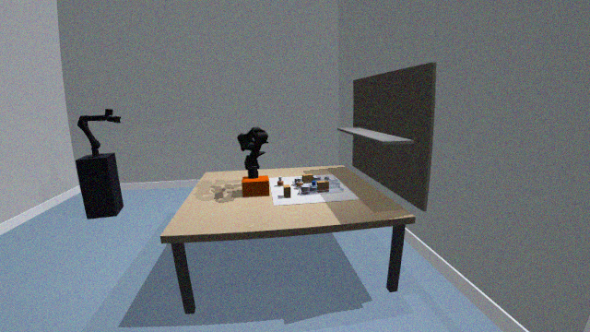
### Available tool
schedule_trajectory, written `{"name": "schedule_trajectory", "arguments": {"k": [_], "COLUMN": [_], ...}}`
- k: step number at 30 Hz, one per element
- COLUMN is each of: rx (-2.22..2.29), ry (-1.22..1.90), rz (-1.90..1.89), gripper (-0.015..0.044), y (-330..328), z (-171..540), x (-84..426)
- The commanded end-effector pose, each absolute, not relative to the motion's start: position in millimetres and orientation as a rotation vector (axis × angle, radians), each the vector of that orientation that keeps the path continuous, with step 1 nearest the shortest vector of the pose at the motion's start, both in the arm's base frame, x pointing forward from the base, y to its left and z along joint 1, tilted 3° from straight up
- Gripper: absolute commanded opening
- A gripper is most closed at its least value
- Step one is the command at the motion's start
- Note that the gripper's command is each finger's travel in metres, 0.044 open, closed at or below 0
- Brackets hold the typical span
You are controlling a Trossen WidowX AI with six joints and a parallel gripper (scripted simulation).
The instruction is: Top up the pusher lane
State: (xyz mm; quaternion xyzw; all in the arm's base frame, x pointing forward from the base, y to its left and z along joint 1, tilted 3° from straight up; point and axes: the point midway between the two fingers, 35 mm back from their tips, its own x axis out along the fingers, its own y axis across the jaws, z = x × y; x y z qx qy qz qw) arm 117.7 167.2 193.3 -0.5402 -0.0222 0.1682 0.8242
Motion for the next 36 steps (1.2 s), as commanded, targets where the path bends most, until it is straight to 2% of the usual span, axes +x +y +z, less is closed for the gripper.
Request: {"name": "schedule_trajectory", "arguments": {"k": [1,2,17,28,36], "rx": [-1.149,-1.149,-0.869,-0.279,0.198], "ry": [-0.04,-0.016,0.787,1.328,1.534], "rz": [0.358,0.357,0.245,0.036,-0.111], "gripper": [0.0426,0.044,0.044,0.044,0.044], "y": [167,167,118,65,37], "z": [192,190,112,70,60], "x": [119,122,189,204,208]}}
